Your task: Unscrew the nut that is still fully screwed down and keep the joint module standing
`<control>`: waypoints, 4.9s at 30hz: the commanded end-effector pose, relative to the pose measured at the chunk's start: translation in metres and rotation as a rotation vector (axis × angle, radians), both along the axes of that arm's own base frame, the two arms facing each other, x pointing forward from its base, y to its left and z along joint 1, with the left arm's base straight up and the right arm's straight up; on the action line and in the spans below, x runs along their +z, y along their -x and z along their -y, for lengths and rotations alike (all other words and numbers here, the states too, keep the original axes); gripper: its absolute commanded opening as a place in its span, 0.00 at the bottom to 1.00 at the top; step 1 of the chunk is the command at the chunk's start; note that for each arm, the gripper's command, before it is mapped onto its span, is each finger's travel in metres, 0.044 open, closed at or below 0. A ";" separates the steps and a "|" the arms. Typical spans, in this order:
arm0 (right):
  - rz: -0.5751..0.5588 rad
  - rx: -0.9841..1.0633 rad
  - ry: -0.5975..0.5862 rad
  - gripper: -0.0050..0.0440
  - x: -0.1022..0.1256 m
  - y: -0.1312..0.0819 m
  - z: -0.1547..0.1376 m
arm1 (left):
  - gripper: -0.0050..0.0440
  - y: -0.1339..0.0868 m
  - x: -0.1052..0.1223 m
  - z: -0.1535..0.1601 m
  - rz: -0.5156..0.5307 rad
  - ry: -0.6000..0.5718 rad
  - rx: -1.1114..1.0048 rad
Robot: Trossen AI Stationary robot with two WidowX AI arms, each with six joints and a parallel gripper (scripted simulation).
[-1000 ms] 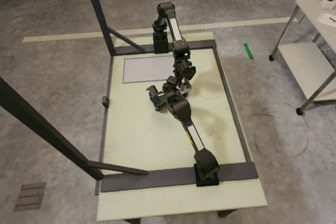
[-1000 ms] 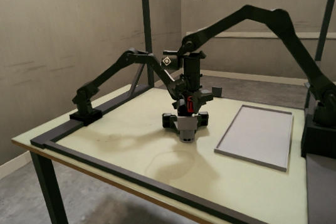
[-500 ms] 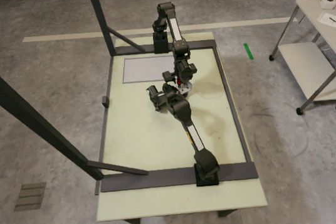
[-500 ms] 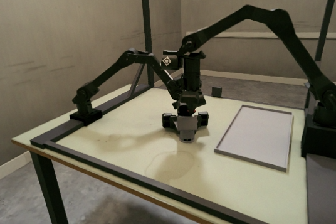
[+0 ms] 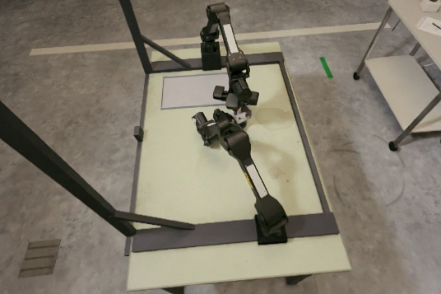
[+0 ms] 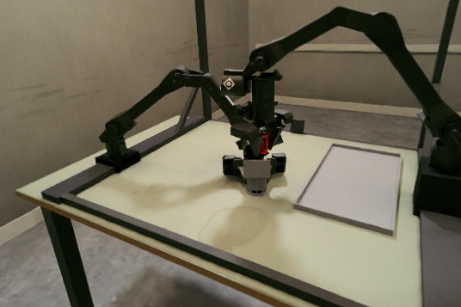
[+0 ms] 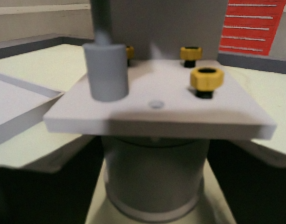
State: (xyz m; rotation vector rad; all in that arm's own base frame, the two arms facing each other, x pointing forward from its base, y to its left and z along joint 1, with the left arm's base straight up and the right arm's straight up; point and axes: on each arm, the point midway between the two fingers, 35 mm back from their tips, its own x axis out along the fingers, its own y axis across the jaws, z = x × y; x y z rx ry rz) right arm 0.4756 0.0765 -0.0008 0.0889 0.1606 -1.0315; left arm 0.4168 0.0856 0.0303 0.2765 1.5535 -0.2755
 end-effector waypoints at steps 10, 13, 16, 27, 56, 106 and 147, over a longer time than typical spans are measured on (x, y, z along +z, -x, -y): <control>0.047 -0.001 -0.023 0.60 0.023 -0.005 -0.001 | 0.61 -0.005 0.009 -0.001 0.026 -0.012 -0.542; 0.047 -0.001 -0.023 0.60 0.023 -0.005 -0.001 | 0.61 -0.005 0.009 -0.001 0.027 -0.015 -0.675; 0.047 -0.001 -0.023 0.60 0.023 -0.005 -0.001 | 0.61 -0.005 0.009 -0.001 0.023 -0.015 -0.807; 0.047 -0.001 -0.023 0.60 0.023 -0.005 -0.001 | 0.61 -0.005 0.009 -0.001 0.021 -0.021 -1.244; 0.047 -0.001 -0.023 0.60 0.023 -0.005 -0.001 | 0.61 -0.004 0.008 -0.001 0.006 -0.025 -2.273; 0.047 -0.001 -0.023 0.60 0.023 -0.005 -0.001 | 0.61 -0.007 0.016 -0.001 0.009 -0.046 -2.345; 0.047 -0.001 -0.023 0.60 0.023 -0.005 -0.001 | 0.37 -0.005 0.018 0.000 0.008 -0.045 -2.345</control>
